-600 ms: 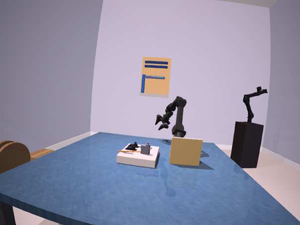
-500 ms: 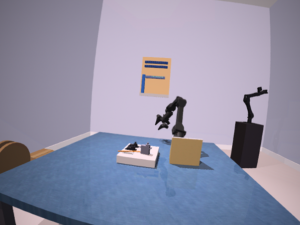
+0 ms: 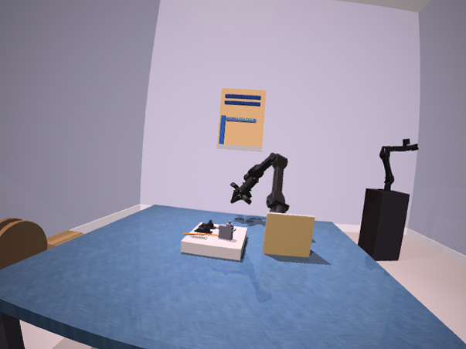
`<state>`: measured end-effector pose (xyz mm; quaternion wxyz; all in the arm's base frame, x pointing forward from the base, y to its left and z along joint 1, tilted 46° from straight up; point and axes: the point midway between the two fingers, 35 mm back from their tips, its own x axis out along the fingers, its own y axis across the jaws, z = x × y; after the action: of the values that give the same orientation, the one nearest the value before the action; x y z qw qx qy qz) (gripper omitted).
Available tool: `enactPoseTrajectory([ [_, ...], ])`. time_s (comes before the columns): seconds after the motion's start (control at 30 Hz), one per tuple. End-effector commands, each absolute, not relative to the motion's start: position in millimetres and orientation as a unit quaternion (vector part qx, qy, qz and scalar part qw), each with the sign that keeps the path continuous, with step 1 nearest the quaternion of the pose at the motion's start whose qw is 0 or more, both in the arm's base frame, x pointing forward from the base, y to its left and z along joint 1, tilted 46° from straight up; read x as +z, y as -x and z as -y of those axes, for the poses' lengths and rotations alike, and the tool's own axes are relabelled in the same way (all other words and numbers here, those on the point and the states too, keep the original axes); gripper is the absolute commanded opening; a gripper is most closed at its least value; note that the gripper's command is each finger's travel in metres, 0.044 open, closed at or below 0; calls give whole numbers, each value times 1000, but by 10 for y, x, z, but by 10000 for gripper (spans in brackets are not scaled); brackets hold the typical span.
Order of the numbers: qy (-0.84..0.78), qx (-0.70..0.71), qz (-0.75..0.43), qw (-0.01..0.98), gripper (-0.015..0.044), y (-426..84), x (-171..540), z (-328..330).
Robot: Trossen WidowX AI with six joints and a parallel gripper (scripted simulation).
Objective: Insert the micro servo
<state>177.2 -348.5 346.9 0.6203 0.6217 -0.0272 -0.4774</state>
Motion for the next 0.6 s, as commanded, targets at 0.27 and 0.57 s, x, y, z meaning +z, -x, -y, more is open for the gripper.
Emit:
enactPoseTrajectory([
  [0.27, -606, -489, -108, 618, 0, -2436, 2683, 3340],
  [0.57, -573, -489, -211, 622, 0, -2890, 2122, 3024],
])
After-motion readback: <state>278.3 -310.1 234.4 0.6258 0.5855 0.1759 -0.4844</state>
